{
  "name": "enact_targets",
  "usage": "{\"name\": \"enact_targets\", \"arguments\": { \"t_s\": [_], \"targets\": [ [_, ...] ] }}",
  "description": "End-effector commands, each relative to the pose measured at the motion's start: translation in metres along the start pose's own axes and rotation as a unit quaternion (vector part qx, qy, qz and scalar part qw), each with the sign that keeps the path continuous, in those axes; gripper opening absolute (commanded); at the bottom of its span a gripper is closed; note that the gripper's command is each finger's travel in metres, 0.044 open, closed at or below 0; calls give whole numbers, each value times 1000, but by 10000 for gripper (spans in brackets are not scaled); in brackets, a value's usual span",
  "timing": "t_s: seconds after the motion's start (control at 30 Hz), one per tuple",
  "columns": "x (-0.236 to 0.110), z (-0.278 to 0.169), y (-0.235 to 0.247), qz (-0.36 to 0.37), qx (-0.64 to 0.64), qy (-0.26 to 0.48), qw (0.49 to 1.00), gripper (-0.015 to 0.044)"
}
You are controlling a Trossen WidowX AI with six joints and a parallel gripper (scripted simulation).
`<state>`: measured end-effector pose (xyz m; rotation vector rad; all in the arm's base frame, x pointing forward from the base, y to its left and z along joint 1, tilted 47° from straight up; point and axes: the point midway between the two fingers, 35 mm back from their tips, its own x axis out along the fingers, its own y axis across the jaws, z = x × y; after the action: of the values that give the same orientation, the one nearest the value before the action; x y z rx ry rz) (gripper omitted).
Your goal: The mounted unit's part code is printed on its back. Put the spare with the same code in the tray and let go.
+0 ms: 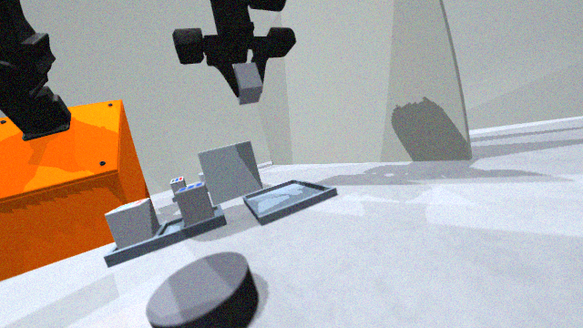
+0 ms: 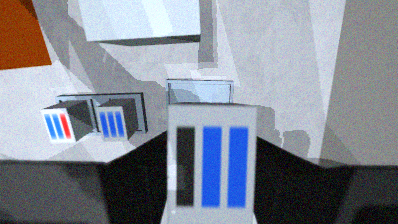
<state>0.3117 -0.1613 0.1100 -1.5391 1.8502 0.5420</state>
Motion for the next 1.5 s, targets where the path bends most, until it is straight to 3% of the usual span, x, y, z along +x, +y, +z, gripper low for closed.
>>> {"name": "enact_targets", "arguments": {
  "t_s": [0.0,1.47],
  "targets": [
    [-5,-39,2,-5,0,19,1000,0],
    [30,-50,-1,-2,-1,23,1000,0]
  ]
}}
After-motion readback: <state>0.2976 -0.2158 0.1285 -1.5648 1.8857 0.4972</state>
